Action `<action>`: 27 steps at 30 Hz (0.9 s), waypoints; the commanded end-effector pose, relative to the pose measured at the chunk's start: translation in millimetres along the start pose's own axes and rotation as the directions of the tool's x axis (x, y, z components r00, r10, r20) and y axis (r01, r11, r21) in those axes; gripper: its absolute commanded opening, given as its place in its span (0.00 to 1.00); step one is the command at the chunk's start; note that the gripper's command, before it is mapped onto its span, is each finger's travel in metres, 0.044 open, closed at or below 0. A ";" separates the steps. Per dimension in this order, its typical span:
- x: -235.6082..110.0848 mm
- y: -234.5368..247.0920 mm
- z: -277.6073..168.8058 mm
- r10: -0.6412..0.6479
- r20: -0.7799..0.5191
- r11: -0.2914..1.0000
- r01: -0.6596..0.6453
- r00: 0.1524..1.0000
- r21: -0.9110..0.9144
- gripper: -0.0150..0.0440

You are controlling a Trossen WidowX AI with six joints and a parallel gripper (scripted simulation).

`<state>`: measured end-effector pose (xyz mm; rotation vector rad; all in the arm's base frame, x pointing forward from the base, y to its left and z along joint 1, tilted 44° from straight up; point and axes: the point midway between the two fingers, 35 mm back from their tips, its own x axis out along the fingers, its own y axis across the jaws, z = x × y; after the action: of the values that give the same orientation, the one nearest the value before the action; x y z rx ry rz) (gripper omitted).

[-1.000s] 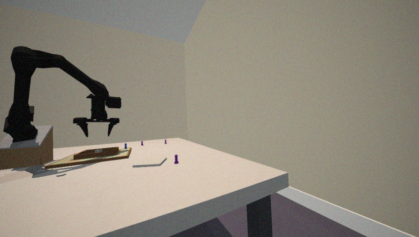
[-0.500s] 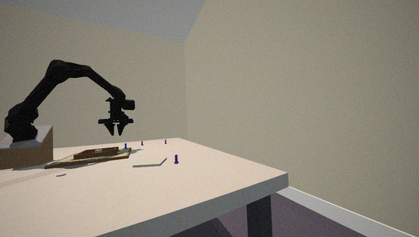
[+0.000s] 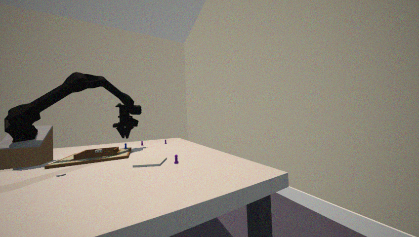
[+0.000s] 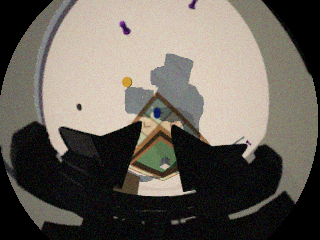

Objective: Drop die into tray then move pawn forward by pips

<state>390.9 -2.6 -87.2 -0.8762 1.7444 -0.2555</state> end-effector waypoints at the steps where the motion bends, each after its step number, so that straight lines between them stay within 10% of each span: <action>1: 14.4 -0.1 0.5 -0.004 -0.006 1.000 0.004 1.000 0.010 0.59; 27: 48.6 -1.1 1.2 -0.005 -0.006 1.000 0.005 1.000 0.010 0.59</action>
<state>390.5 -29.6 -116.0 -0.8652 1.7327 -0.2707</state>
